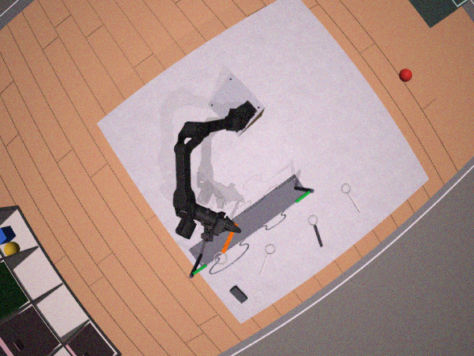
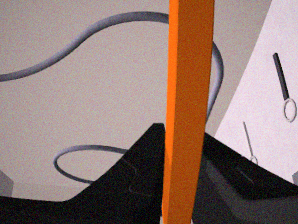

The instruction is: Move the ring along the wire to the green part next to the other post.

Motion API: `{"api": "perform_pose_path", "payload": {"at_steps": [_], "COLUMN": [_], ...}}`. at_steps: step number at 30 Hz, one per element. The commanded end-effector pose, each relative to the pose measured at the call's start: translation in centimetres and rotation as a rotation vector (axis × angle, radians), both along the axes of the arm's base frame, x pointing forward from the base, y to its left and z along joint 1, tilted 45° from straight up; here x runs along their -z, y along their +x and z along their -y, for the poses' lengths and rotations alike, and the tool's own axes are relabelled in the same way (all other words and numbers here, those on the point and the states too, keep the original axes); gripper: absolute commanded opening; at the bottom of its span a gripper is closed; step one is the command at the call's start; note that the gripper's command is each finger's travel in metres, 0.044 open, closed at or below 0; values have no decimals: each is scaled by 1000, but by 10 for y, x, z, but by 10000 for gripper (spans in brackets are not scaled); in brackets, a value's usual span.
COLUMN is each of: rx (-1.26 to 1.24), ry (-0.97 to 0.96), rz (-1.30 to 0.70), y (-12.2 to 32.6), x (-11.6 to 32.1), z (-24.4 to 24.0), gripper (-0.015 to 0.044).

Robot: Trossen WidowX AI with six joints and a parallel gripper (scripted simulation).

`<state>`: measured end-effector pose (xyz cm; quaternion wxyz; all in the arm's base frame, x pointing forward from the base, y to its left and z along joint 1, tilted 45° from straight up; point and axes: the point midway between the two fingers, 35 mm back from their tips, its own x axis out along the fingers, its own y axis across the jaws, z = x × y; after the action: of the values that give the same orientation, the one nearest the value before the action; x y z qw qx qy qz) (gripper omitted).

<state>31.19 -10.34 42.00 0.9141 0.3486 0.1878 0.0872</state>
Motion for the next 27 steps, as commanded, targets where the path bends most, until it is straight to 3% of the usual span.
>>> {"api": "perform_pose_path", "payload": {"at_steps": [1, 27], "rx": [-8, -16], "ry": [20, 161], "rz": [14, 11], "y": [-2, -4], "x": [-7, -23], "z": [-6, -20], "gripper": [-150, -150]}}
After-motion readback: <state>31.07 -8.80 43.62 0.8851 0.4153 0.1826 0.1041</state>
